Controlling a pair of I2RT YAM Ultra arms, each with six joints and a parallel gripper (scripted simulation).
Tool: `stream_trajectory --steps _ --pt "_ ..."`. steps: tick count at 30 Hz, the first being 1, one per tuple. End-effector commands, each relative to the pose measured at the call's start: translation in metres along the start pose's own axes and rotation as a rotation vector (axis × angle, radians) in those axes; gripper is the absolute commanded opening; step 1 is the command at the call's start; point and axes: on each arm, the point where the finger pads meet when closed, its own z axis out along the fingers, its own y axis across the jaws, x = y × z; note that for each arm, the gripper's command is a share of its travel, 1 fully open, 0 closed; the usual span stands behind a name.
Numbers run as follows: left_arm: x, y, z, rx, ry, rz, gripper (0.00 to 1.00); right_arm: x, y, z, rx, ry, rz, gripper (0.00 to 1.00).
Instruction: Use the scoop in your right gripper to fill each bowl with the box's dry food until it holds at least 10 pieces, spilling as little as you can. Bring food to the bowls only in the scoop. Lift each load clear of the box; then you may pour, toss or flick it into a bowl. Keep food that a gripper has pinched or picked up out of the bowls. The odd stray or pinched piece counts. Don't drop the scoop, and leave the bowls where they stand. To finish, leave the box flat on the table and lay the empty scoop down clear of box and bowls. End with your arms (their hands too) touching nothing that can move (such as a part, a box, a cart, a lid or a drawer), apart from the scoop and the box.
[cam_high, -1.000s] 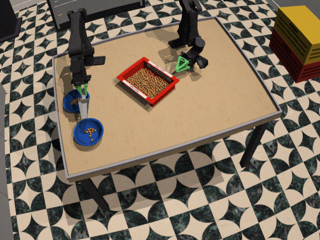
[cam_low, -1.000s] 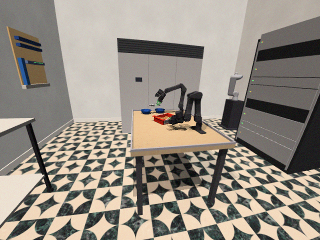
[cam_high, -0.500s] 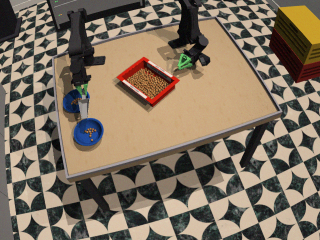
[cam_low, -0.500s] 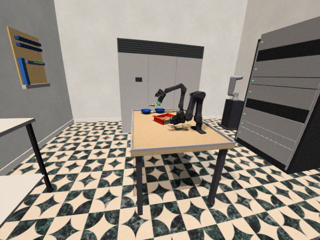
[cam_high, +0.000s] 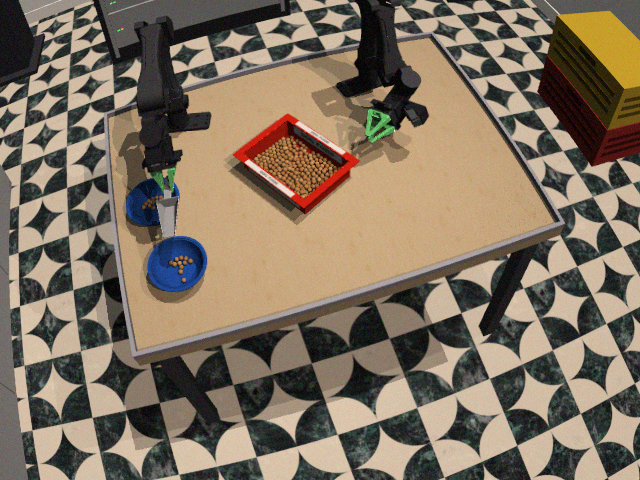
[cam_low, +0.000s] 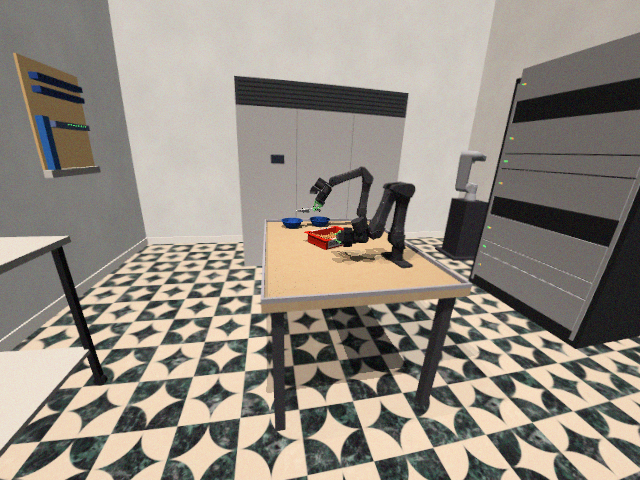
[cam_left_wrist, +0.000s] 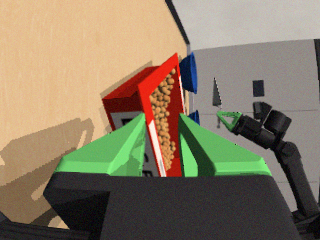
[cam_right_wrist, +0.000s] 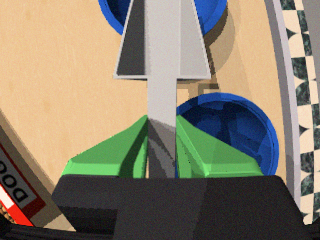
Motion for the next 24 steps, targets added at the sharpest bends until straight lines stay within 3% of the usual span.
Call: stream_trajectory --steps 1,7,9,16,24 --pt "-0.047 -0.010 0.003 -0.111 -0.130 0.213 0.26 -0.025 -0.003 -0.017 -0.001 -0.091 0.002 0.00" --pt "-0.105 -0.045 -0.012 -0.214 -0.302 0.450 0.26 -0.025 -0.003 -0.017 -0.001 -0.091 0.002 0.00" --pt "-0.105 -0.045 -0.012 -0.214 -0.302 0.450 0.26 -0.025 -0.003 -0.017 -0.001 -0.091 0.002 0.00" --pt "-0.165 -0.092 -0.055 -0.381 -0.509 0.688 0.26 -0.025 -0.003 -0.017 -0.001 -0.091 0.002 0.00" --pt "-0.199 -0.158 -0.108 -0.583 -0.685 0.925 0.26 -0.025 -0.003 -0.017 -0.001 -0.091 0.002 0.00"
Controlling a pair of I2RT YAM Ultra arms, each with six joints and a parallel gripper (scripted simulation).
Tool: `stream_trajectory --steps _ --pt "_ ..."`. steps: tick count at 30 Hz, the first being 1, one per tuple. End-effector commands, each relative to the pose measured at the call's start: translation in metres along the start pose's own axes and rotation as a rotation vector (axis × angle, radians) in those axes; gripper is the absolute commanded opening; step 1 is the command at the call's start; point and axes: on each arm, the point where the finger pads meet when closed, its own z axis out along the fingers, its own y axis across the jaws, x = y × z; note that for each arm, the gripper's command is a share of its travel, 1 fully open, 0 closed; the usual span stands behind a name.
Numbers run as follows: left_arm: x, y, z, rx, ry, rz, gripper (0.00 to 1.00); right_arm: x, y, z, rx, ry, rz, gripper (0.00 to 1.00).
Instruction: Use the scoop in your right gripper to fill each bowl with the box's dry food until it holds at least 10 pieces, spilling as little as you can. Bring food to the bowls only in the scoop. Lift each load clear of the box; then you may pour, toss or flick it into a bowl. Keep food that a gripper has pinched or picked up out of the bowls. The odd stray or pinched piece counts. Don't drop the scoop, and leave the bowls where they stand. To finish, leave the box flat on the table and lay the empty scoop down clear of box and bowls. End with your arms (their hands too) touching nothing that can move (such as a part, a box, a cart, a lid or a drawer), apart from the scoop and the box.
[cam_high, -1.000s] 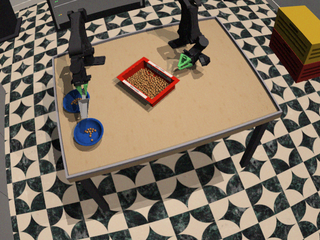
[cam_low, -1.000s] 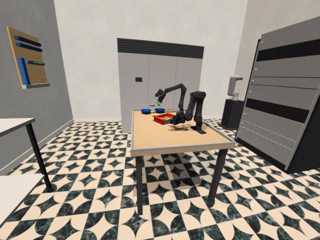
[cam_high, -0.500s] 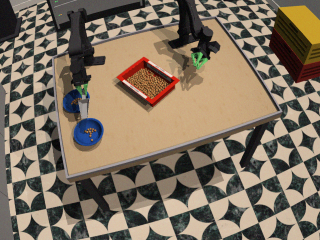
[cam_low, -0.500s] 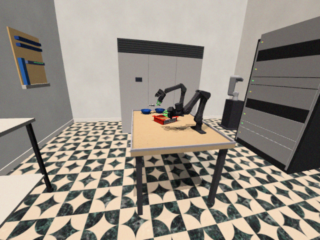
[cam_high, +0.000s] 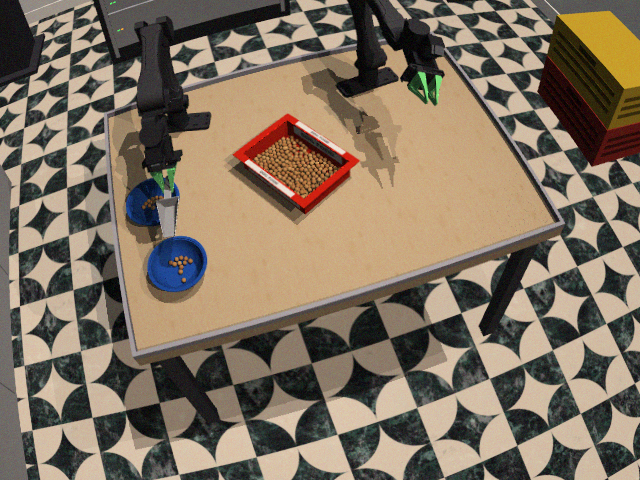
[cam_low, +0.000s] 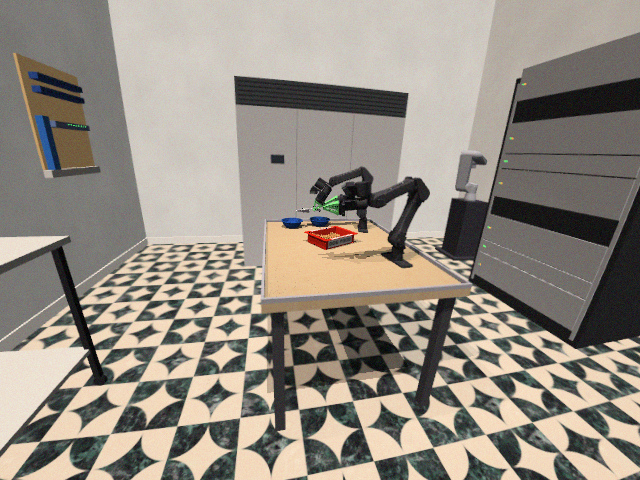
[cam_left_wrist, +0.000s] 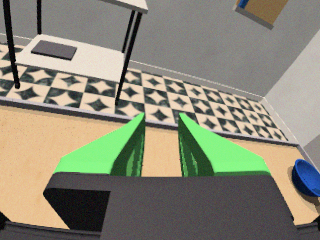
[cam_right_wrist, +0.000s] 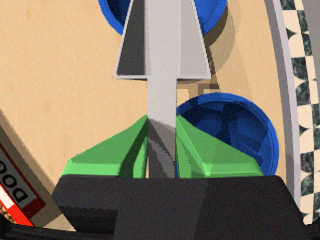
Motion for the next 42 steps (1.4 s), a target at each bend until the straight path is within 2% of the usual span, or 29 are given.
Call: stream_trajectory --steps 1,3,6,10,14,15,16,17,22,23,26,34,36,38,41,42 --pt "-0.031 0.013 -0.011 -0.147 -0.022 0.146 0.26 -0.025 -0.003 -0.017 -0.001 -0.091 0.002 0.00" --pt "-0.036 0.016 -0.012 -0.174 -0.023 0.173 0.26 -0.025 -0.003 -0.017 -0.001 -0.091 0.002 0.00" --pt "-0.075 0.018 -0.035 -0.258 -0.092 0.264 0.26 -0.025 -0.003 -0.017 -0.001 -0.091 0.002 0.00" --pt "-0.109 0.024 -0.062 -0.376 -0.126 0.365 0.26 -0.025 -0.003 -0.017 -0.001 -0.091 0.002 0.00" --pt "-0.115 0.021 -0.065 -0.380 -0.128 0.374 0.26 -0.025 -0.003 -0.017 -0.001 -0.091 0.002 0.00" --pt "-0.102 0.032 -0.054 -0.384 -0.090 0.349 0.26 -0.025 -0.003 -0.017 -0.001 -0.091 0.002 0.00" --pt "-0.109 0.024 -0.056 -0.355 -0.123 0.337 0.26 -0.025 -0.003 -0.017 -0.001 -0.091 0.002 0.00" --pt "-0.138 0.004 -0.076 -0.330 -0.225 0.343 0.26 -0.025 -0.003 -0.017 -0.001 -0.091 0.002 0.00" --pt "-0.142 0.007 -0.076 -0.339 -0.242 0.336 0.26 -0.025 -0.003 -0.017 -0.001 -0.091 0.002 0.00" --pt "-0.143 0.006 -0.078 -0.338 -0.244 0.336 0.26 0.010 0.015 0.009 -0.034 0.021 -0.036 0.00" --pt "-0.139 0.009 -0.073 -0.341 -0.229 0.334 0.26 0.007 0.032 -0.003 -0.058 -0.022 -0.069 0.00" --pt "-0.142 0.008 -0.073 -0.337 -0.234 0.336 0.26 0.045 0.093 0.009 -0.127 0.004 -0.222 0.00" --pt "-0.142 0.008 -0.073 -0.337 -0.234 0.336 0.26 0.045 0.093 0.009 -0.127 0.004 -0.222 0.00" --pt "-0.142 0.008 -0.073 -0.337 -0.234 0.336 0.26 0.060 0.107 0.010 -0.151 0.023 -0.266 0.00" --pt "-0.142 0.008 -0.073 -0.337 -0.234 0.336 0.26 0.057 0.113 0.008 -0.153 0.004 -0.280 0.00" --pt "-0.142 0.008 -0.073 -0.337 -0.234 0.336 0.26 0.047 0.111 0.005 -0.148 -0.018 -0.268 0.00"
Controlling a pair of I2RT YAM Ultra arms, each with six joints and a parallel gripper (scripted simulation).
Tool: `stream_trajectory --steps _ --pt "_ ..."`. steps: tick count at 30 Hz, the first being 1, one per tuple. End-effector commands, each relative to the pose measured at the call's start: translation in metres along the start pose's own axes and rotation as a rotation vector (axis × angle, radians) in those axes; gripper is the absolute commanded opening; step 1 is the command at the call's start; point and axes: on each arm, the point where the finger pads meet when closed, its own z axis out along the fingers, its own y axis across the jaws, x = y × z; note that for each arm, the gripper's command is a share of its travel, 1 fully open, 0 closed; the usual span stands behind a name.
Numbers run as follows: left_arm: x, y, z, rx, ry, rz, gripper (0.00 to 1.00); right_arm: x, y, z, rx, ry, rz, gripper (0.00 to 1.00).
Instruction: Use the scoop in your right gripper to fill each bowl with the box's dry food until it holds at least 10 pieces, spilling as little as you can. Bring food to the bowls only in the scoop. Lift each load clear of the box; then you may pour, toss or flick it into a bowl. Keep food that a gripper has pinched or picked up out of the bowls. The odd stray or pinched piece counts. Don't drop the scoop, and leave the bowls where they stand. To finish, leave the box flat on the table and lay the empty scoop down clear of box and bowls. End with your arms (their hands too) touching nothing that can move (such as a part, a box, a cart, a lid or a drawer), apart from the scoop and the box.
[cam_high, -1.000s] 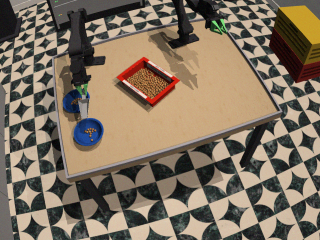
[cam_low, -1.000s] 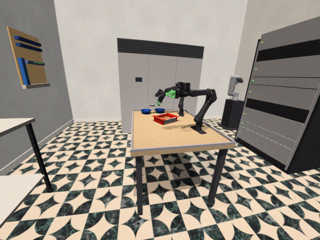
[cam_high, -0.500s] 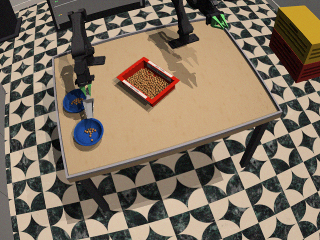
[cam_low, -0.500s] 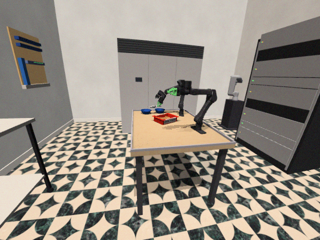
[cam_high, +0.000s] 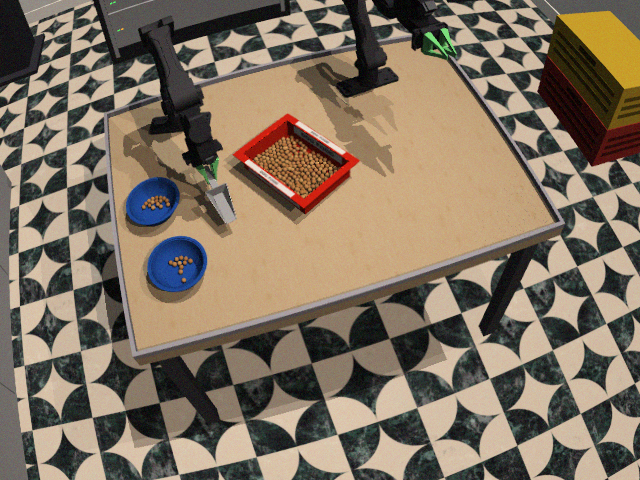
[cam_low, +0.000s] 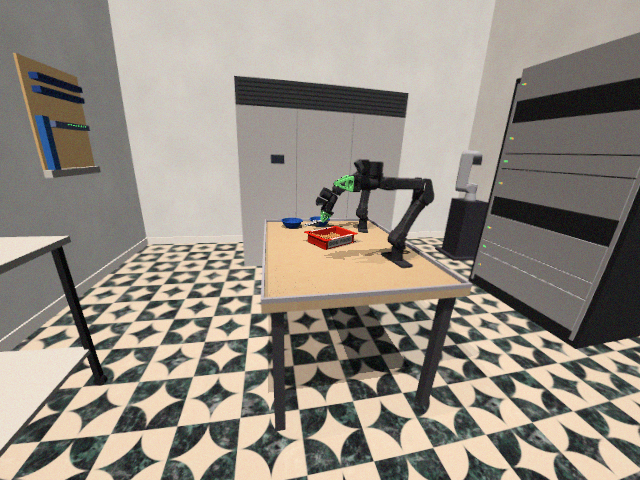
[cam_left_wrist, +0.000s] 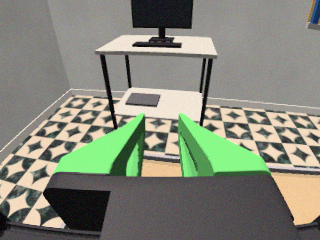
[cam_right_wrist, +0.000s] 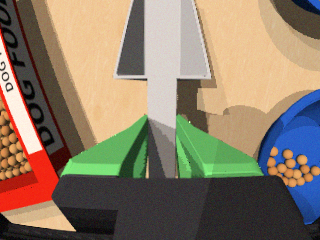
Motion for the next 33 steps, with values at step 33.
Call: stream_trajectory --steps 33 --pt "-0.025 0.006 -0.008 -0.020 -0.057 -0.005 0.26 -0.006 0.001 0.010 -0.006 -0.063 -0.006 0.00"
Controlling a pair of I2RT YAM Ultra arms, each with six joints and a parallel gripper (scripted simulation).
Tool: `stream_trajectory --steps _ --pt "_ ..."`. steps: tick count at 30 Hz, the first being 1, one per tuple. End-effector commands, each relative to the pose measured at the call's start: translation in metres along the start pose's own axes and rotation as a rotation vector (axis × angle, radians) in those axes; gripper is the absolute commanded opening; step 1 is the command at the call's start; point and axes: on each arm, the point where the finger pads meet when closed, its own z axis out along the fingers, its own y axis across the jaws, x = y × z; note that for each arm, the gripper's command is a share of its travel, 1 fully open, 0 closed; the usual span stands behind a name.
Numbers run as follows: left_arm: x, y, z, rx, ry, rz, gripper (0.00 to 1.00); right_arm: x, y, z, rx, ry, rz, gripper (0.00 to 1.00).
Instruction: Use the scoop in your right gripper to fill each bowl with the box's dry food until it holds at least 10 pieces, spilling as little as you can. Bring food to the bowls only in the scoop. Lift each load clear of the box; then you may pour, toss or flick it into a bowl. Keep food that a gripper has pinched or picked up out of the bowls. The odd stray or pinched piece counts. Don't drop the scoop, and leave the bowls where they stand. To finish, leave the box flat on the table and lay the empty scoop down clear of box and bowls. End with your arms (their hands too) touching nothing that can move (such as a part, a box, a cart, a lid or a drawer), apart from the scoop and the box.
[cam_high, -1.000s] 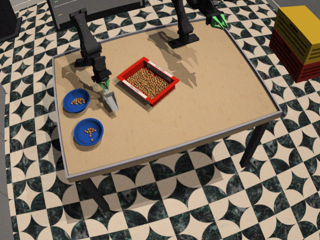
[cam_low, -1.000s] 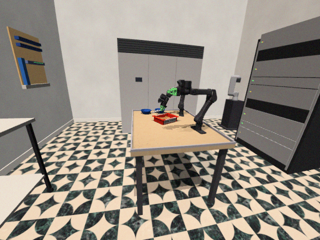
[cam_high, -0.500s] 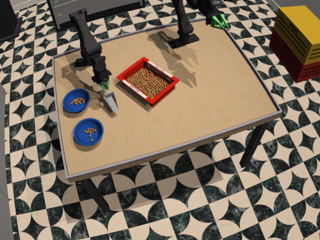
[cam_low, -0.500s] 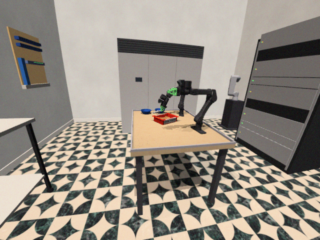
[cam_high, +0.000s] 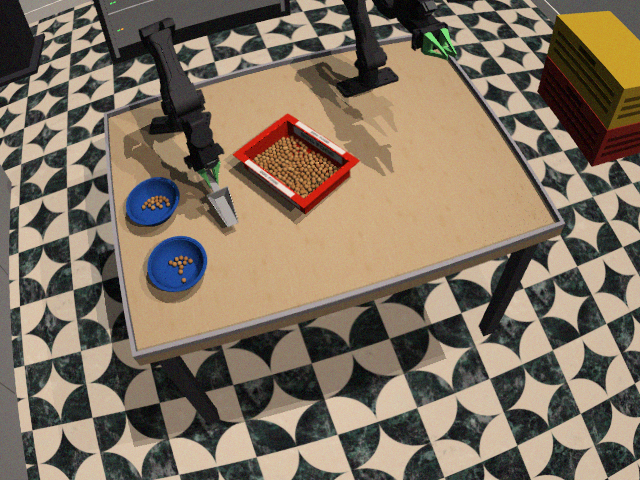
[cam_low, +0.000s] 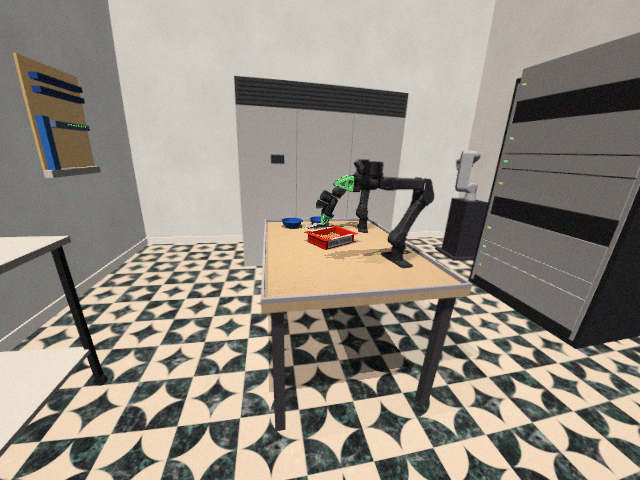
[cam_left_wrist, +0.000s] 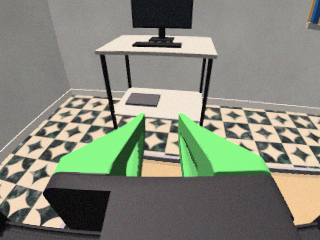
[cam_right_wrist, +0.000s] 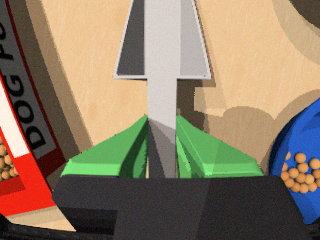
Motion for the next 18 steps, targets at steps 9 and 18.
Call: stream_trajectory --steps 9,18 --pt "-0.025 0.006 -0.008 -0.020 -0.057 -0.005 0.26 -0.003 -0.002 0.010 -0.005 -0.038 0.001 0.00" --pt "-0.025 0.006 -0.008 -0.020 -0.057 -0.005 0.26 -0.012 -0.001 0.008 -0.002 -0.070 -0.004 0.00"
